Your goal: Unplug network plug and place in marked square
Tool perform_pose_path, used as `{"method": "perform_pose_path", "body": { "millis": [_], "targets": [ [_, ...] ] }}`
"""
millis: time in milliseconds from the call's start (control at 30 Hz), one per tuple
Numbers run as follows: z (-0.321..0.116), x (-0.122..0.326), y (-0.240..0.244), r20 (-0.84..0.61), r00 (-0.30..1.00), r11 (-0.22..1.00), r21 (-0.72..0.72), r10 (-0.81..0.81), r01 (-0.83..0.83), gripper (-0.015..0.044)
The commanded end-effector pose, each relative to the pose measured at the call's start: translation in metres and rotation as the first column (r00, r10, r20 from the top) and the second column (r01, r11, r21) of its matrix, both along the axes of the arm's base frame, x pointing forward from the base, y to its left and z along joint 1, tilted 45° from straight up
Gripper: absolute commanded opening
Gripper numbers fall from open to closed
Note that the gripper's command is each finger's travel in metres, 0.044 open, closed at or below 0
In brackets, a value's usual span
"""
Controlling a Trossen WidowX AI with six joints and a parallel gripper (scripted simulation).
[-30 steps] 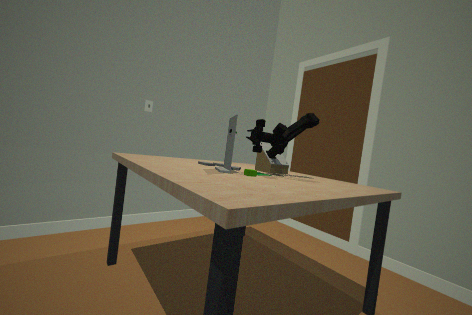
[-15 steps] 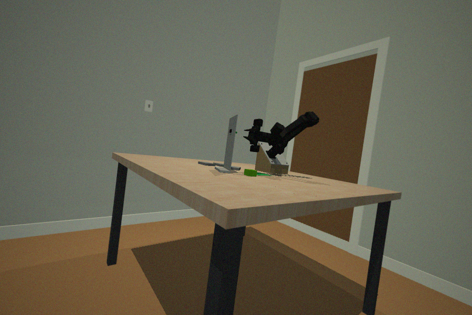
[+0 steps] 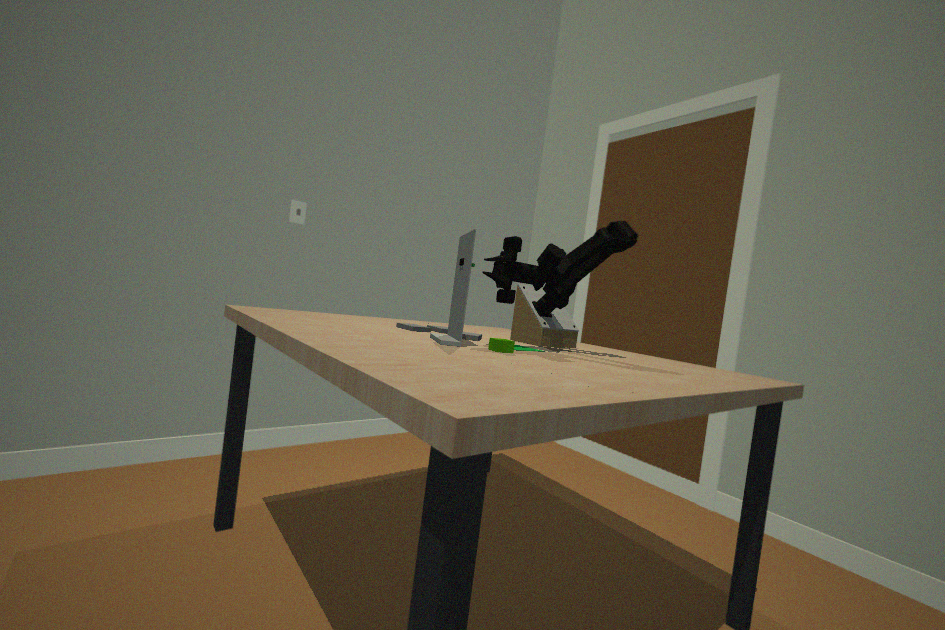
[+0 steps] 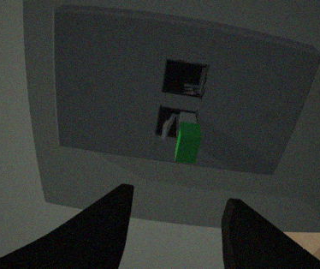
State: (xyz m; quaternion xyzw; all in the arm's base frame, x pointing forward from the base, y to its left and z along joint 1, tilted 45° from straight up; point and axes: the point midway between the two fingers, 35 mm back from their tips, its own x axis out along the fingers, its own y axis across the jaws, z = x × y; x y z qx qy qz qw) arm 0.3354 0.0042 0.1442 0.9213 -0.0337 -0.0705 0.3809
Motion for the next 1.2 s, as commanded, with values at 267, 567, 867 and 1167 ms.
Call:
{"method": "perform_pose_path", "body": {
  "millis": [267,567,867,1167],
  "targets": [
    [-0.002,0.012,-0.003,0.001,1.0,1.0,-0.007,0.003,-0.003,0.0156],
    [-0.005,0.019,-0.006,0.002,1.0,1.0,-0.007,0.003,-0.003,0.0156],
    [-0.008,0.027,-0.009,0.002,1.0,1.0,-0.007,0.003,-0.003,0.0156],
    [-0.012,0.035,-0.012,0.002,1.0,1.0,-0.008,0.003,-0.003,0.0156]
  ]
}}
